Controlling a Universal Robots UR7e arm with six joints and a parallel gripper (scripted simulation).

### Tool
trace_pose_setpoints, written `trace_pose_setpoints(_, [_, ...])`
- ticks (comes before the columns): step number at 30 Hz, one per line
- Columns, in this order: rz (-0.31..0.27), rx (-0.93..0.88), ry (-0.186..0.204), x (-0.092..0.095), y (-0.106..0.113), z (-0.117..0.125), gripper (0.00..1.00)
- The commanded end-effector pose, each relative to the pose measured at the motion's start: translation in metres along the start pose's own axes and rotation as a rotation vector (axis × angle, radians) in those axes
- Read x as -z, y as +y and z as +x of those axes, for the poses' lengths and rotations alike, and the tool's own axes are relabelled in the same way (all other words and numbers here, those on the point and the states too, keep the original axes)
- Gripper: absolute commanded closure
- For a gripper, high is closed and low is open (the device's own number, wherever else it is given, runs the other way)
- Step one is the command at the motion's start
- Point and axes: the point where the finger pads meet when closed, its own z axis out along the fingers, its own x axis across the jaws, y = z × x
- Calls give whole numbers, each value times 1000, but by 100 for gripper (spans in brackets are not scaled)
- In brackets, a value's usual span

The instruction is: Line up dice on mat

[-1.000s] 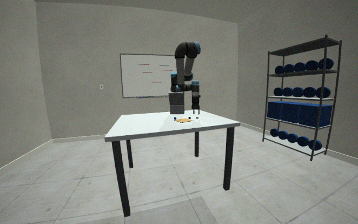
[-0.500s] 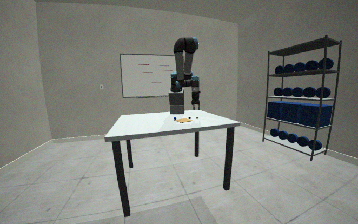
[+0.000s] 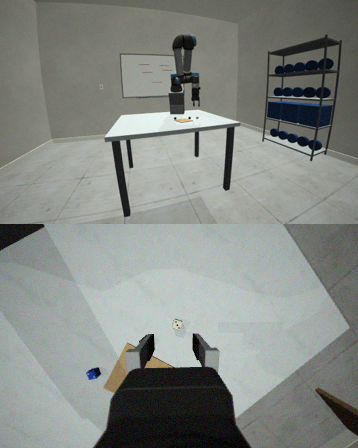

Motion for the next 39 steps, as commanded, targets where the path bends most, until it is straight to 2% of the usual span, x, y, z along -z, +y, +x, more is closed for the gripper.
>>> trace_pose_setpoints(1, [0,0,0,6,0,0,0])
trace_pose_setpoints(8, [0,0,0,11,0,0,0])
trace_pose_setpoints(26, [1,3,0,11,2,-3,0])
trace_pose_setpoints(35, [9,25,-5,7,18,-21,0])
trace_pose_setpoints(39, [15,47,-8,4,34,-41,0])
